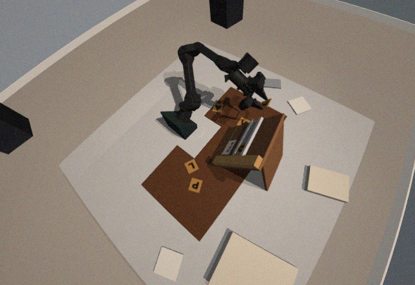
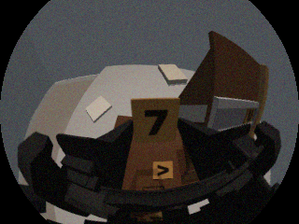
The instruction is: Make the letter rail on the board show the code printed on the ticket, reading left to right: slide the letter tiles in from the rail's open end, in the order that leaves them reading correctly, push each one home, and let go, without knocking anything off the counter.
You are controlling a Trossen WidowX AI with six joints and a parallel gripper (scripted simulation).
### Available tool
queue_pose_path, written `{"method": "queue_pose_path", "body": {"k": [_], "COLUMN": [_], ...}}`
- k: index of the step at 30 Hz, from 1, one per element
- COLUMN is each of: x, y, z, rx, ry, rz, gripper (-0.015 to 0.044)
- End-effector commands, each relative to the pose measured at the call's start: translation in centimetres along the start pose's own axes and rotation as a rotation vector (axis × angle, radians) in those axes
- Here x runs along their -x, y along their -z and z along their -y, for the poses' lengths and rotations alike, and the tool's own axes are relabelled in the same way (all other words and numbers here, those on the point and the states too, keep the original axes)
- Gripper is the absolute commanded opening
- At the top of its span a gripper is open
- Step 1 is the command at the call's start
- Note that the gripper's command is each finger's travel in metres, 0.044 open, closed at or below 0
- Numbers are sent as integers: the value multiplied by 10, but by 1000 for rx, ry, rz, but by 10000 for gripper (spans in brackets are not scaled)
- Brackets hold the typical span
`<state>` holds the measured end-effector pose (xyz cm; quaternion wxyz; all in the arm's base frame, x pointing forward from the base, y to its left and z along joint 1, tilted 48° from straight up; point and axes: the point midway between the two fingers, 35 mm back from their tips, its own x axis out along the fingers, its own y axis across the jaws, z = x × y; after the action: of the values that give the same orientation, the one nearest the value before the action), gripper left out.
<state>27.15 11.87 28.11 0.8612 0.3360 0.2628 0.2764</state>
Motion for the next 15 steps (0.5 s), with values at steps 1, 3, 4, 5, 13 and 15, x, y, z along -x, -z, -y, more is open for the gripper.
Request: {"method": "queue_pose_path", "body": {"k": [1, 3, 4, 5, 13, 15], "x": [-1, -1, -1, -1, -1, -1], "y": [2, 3, 3, 3, 3, 3], "z": [5, 6, 6, 7, 11, 12], "rx": [-1, -1, -1, -1, -1, -1], "ry": [2, 2, 2, 2, 2, 2], "rz": [-5, -5, -5, -5, -5, -5], "gripper": [0, 0, 0, 0, 0, 0]}}
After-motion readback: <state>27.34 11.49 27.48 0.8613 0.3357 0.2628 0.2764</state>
